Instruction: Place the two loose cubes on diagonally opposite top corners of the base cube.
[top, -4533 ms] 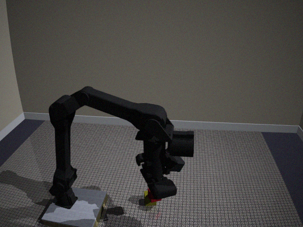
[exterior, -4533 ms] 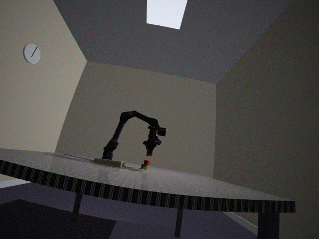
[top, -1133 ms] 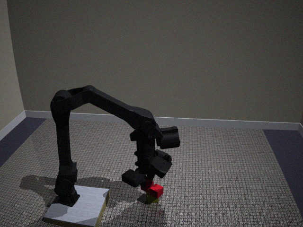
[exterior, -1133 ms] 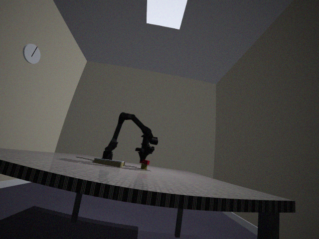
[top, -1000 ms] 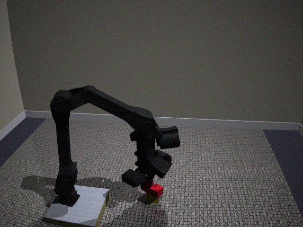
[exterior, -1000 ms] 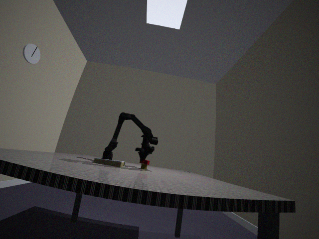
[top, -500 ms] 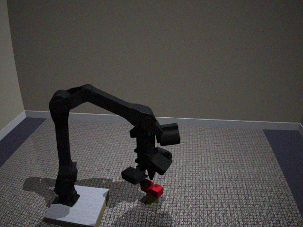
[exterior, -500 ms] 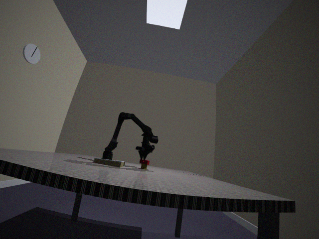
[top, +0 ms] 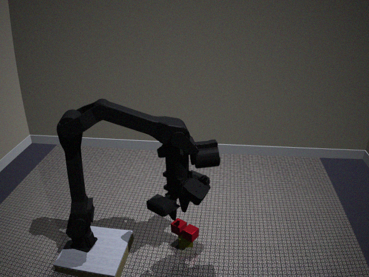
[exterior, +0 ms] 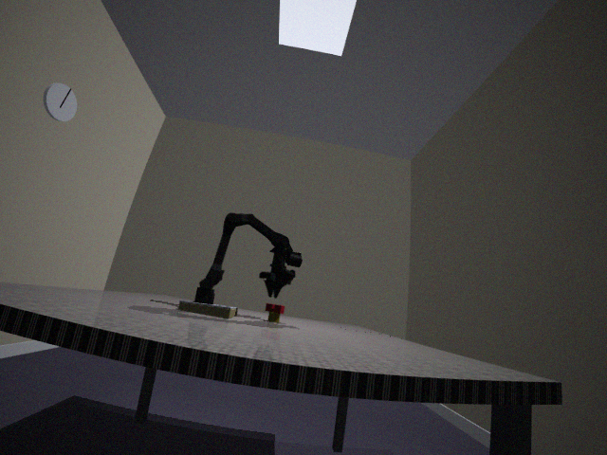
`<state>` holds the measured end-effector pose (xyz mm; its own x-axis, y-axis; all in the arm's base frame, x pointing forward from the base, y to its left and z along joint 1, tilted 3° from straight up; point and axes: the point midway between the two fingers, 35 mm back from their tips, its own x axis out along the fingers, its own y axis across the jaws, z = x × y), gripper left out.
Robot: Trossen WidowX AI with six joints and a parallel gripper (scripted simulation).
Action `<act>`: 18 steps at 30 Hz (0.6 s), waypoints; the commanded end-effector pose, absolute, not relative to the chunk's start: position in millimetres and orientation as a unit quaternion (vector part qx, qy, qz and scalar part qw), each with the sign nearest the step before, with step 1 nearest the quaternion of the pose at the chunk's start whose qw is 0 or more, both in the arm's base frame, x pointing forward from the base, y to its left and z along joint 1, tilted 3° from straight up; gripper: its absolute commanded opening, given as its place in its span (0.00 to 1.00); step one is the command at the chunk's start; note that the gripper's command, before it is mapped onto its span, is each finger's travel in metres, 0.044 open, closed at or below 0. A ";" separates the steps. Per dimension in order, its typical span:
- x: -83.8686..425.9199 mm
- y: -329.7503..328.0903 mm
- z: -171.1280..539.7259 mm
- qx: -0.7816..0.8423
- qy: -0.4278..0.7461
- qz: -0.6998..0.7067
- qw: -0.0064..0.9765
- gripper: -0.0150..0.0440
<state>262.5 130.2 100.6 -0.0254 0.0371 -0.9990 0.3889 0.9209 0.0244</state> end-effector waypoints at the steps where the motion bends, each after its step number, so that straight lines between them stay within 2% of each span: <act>1: 262.2 129.7 108.6 0.149 0.705 -0.128 0.681 0.60; 11: 262.6 129.1 122.9 0.149 0.705 -0.128 0.681 0.60; 18: 257.0 151.4 125.2 0.152 0.704 -0.128 0.682 0.91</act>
<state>262.8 133.2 124.4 -0.0220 0.0390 -0.9990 0.3930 0.9191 0.0272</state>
